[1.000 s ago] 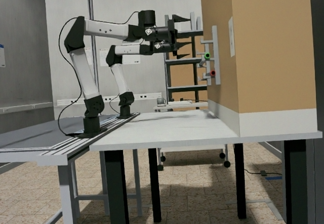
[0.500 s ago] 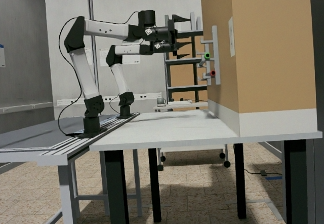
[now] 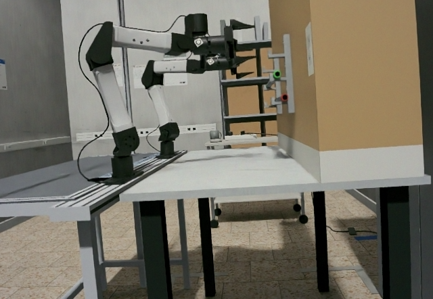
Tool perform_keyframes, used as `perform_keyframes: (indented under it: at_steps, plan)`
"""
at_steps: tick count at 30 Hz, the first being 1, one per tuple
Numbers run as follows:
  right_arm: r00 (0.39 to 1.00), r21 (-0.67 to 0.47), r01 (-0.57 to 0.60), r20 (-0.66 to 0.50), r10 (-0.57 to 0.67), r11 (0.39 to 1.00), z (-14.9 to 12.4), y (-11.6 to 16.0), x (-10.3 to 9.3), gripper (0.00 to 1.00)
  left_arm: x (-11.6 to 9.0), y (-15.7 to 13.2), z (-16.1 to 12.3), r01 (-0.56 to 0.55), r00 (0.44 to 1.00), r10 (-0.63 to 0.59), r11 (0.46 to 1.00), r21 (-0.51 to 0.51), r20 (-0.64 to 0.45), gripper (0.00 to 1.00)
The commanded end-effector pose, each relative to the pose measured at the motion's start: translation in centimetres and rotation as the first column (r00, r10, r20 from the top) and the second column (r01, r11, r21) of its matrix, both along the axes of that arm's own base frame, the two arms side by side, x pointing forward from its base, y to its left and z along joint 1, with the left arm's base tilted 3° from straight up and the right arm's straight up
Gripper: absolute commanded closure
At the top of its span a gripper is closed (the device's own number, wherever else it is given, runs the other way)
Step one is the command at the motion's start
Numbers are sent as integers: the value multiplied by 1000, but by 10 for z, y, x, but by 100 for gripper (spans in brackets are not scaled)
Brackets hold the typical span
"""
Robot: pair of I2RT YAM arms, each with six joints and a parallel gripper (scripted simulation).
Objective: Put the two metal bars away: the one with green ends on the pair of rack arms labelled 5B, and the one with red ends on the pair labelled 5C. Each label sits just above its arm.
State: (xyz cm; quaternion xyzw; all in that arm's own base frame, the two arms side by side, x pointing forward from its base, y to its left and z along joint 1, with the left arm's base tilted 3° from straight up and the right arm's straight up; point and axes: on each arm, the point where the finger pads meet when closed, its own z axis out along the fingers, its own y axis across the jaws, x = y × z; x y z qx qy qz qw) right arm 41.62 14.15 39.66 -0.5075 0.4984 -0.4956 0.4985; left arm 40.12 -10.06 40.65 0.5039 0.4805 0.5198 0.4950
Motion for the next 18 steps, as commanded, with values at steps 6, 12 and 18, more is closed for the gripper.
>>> perform_keyframes:
  at_steps: [6, 12, 18]
  plan:
    - [1000, 0, 3, 8, -3, 1000, -13, 1, -2, 3, -2, -6, -14, 7, 1000, -7, 1000, -11, 6, 3]
    - [1000, 0, 3, 8, -3, 1000, -33, 8, -1, 7, -1, -10, -34, 7, 1000, -7, 1000, -11, 6, 7]
    - [1000, 0, 3, 8, -3, 1000, -46, 12, -1, 9, 0, -13, -47, 7, 1000, -7, 1000, -11, 6, 9]
